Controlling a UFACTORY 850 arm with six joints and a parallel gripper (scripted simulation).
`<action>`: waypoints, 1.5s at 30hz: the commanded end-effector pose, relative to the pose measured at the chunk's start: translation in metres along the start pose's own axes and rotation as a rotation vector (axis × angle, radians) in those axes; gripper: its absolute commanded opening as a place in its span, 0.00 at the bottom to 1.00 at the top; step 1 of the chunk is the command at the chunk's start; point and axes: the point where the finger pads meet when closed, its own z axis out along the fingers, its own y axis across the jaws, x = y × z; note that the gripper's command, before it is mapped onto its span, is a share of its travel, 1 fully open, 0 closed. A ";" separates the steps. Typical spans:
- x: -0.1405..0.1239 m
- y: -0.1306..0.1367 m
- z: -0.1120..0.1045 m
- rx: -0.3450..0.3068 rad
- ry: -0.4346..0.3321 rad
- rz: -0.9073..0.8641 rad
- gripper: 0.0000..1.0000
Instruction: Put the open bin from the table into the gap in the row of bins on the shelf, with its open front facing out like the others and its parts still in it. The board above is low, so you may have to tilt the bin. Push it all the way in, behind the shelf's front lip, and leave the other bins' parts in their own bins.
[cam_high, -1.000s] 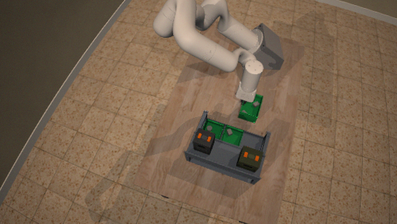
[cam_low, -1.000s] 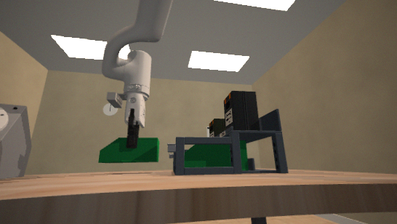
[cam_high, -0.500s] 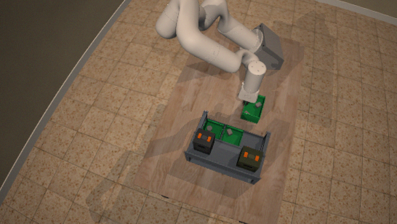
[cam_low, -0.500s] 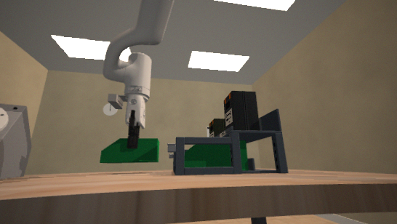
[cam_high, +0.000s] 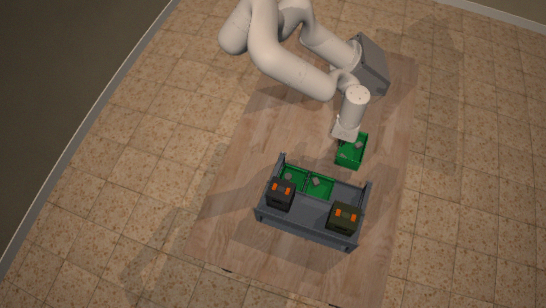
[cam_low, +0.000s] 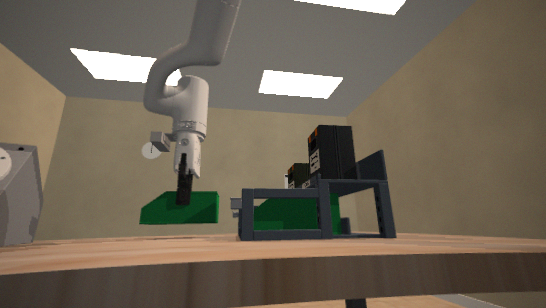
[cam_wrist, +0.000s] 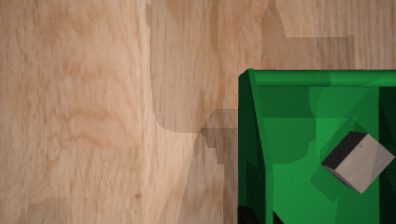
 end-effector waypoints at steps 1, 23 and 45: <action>-0.001 0.001 -0.001 -0.001 -0.001 0.000 0.00; 0.001 0.038 0.000 -0.001 -0.001 0.000 0.00; -0.014 0.038 0.000 -0.001 -0.001 0.001 0.00</action>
